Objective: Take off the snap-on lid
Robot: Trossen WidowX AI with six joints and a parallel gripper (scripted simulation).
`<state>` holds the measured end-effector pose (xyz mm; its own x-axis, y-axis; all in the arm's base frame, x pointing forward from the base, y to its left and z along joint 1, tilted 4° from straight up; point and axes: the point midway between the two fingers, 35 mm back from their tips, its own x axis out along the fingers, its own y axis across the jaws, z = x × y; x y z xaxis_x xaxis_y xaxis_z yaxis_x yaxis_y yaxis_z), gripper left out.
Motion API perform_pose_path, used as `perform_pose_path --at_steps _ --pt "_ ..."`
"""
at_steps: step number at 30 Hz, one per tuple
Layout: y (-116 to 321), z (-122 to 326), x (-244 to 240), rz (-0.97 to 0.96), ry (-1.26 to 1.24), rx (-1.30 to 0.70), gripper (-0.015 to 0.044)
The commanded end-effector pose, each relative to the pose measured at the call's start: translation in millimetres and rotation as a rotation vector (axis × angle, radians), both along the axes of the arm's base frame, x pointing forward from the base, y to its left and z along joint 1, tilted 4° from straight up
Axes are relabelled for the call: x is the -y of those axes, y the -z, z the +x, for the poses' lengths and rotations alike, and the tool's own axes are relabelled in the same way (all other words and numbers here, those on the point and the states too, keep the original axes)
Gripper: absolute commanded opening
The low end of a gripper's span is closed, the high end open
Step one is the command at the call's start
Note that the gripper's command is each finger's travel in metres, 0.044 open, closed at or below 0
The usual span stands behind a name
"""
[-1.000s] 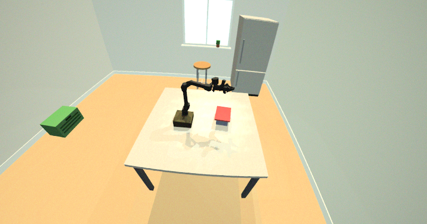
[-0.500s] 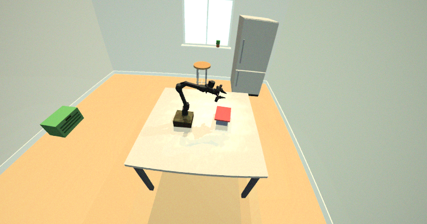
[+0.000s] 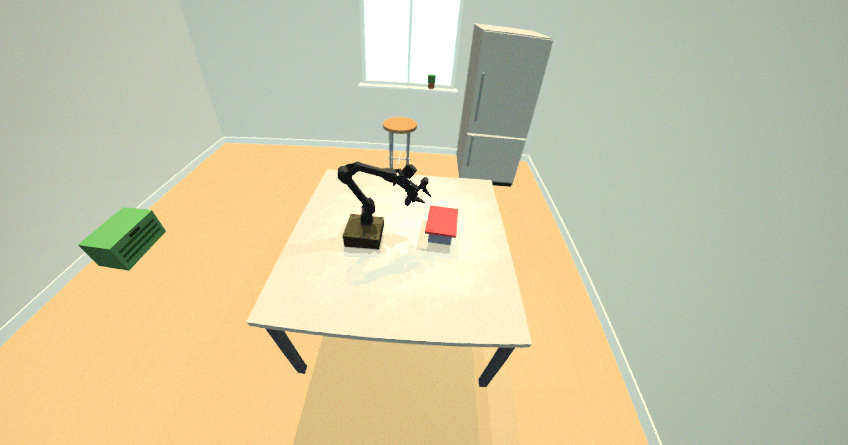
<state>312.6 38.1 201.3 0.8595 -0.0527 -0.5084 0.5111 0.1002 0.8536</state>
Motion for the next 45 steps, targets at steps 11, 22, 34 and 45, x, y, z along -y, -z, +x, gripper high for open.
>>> perform_pose_path --at_steps 11,22,34,45 --pt "34.2 -29.5 -1.0 0.181 0.122 -0.087 0.0235" --pt "92.3 -26.7 -4.1 0.188 0.129 -0.087 0.0235" --pt "99.9 -12.7 -4.3 0.187 0.129 -0.087 0.0235" --pt "109.5 2.0 -3.7 0.188 0.129 -0.086 0.0235"
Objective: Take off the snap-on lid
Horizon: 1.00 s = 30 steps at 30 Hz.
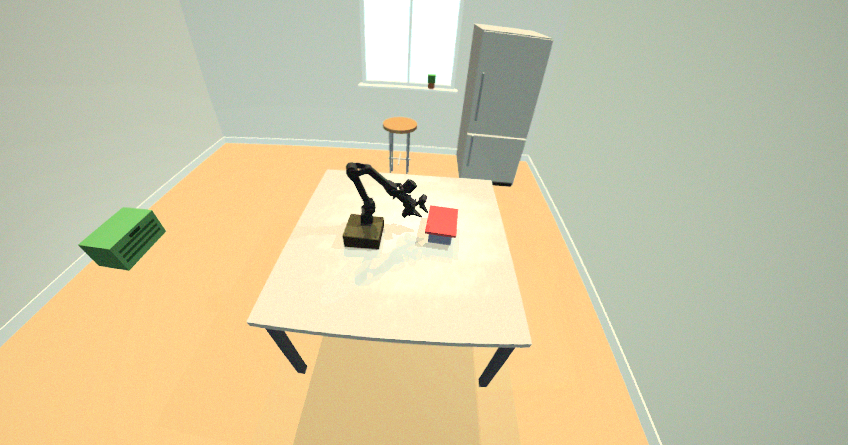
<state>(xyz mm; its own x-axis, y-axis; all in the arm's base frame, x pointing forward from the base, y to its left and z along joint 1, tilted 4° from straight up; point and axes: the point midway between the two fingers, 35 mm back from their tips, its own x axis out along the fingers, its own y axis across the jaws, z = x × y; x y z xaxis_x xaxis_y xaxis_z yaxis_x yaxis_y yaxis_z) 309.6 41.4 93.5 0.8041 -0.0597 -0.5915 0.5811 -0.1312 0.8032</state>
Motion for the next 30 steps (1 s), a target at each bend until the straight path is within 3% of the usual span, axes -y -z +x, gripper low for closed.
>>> perform_pose_path --at_steps 1,24,26,30 --pt "2.7 6.4 -0.3 -0.002 -0.005 0.001 0.0235" --pt "25.9 32.5 3.4 -0.002 -0.005 0.004 0.0235" --pt "25.9 32.5 3.4 -0.002 -0.005 0.004 0.0183" --pt "25.9 32.5 3.4 -0.002 -0.005 0.004 0.0156"
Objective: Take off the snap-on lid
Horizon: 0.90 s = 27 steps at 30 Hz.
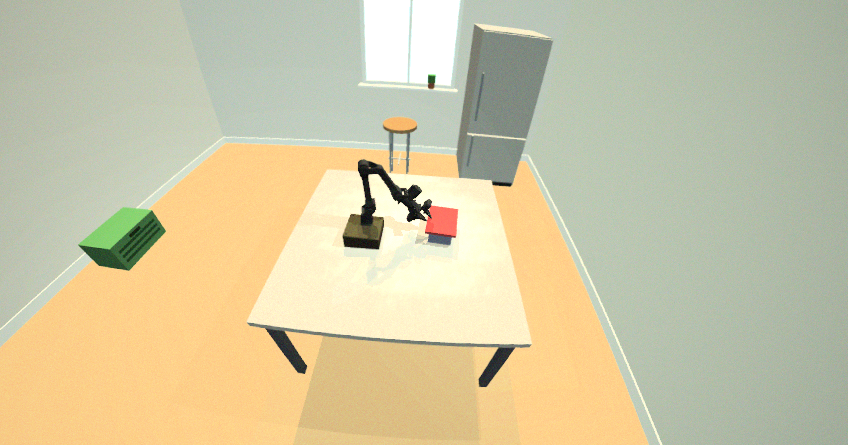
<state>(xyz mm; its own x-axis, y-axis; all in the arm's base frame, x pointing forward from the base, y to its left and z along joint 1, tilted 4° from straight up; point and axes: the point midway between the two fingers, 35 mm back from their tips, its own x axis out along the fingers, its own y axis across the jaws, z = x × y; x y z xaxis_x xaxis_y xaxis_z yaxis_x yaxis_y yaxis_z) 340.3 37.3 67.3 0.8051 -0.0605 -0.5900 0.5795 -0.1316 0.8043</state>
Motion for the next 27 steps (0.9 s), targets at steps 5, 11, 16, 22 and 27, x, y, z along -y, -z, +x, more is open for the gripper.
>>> perform_pose_path --at_steps 5,11,16,22,27 --pt "-0.4 1.8 -0.7 -0.002 -0.006 0.002 0.0122" --pt "-0.4 1.8 -0.7 -0.002 -0.006 0.002 0.0043" --pt "-1.0 1.7 -0.3 -0.001 -0.003 0.003 0.0" --pt "-2.8 1.6 0.2 0.0 0.001 0.004 0.0" --pt "-3.8 1.2 0.3 0.0 0.001 0.004 0.0"
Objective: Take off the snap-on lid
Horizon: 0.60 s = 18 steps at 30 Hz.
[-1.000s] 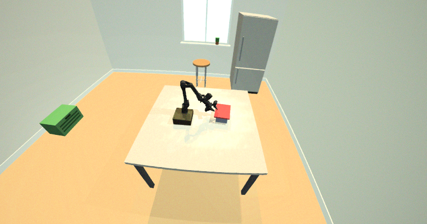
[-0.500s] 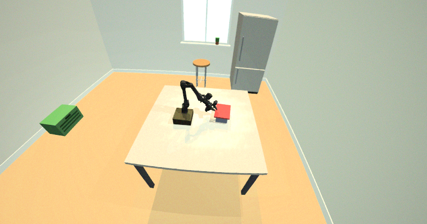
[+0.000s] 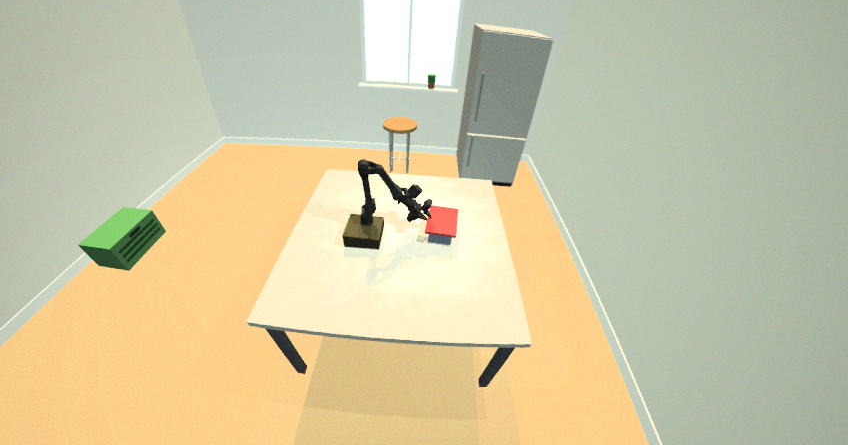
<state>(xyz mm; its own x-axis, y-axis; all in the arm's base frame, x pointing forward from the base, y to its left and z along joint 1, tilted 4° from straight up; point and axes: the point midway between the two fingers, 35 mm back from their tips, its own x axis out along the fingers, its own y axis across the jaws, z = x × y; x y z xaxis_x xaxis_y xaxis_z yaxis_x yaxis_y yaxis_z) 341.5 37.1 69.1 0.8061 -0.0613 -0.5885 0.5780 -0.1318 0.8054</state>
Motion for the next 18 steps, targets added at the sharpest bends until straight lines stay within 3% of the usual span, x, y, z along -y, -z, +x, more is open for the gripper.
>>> perform_pose_path --at_steps 1,18 --pt "-2.2 0.0 0.1 0.001 0.0 0.002 0.0" --pt "-5.5 -0.9 0.6 0.0 0.0 0.002 0.0"
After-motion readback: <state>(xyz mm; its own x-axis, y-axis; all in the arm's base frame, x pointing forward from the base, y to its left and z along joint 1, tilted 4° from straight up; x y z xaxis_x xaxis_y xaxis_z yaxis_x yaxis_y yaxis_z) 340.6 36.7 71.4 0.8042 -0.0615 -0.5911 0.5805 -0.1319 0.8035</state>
